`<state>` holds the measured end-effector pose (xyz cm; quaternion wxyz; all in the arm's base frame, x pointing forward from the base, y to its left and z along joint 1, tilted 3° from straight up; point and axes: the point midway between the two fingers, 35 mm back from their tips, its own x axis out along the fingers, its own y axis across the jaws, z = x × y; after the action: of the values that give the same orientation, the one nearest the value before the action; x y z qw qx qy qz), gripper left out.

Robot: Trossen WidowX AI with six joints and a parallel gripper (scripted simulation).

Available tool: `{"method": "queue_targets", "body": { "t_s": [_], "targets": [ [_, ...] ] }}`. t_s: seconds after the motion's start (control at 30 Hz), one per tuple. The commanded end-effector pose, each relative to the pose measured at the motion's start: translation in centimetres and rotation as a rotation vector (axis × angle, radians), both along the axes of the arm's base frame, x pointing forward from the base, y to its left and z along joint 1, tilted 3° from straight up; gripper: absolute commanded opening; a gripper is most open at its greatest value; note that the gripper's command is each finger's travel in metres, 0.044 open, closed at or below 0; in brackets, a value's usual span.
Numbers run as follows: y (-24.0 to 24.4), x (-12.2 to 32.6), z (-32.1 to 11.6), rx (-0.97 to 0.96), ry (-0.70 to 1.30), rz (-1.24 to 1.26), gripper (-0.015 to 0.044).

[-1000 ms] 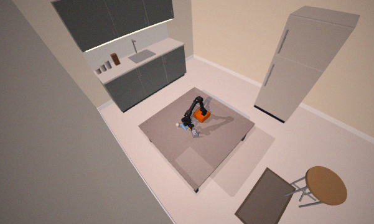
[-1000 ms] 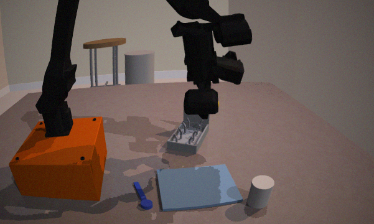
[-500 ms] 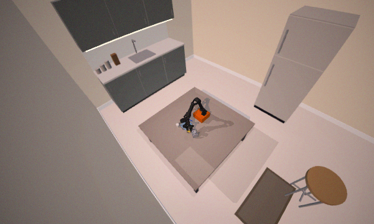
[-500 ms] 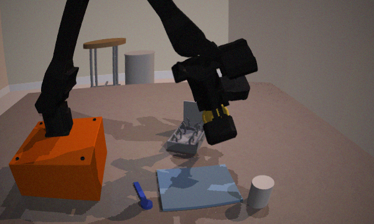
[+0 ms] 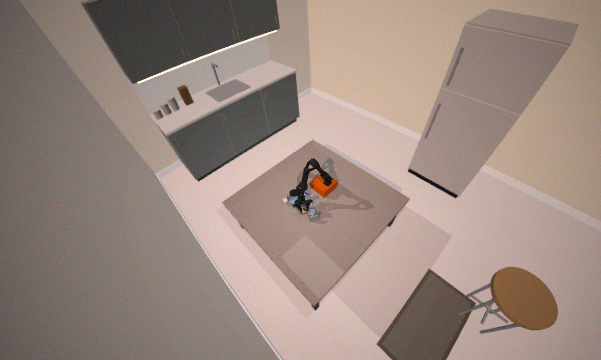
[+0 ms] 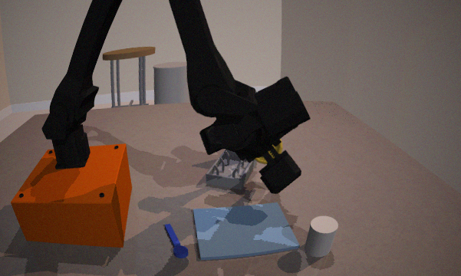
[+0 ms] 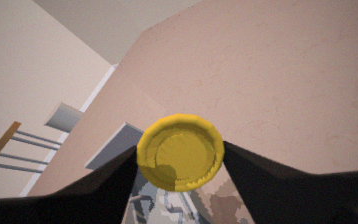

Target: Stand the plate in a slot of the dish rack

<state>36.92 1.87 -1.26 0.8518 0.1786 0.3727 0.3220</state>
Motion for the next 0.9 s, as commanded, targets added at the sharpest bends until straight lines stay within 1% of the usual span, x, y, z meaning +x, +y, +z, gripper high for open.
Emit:
{"method": "queue_targets", "body": {
  "t_s": [0.0, 0.43, 0.87],
  "targets": [
    [0.0, -0.7, -0.2, 0.02, -0.104, 0.051, 0.0],
    [0.0, -3.6, 0.0, 0.038, -0.455, 0.19, 0.0],
    [0.2, -7.7, 1.1, 0.023, -0.82, 0.319, 0.0]
  ]
}}
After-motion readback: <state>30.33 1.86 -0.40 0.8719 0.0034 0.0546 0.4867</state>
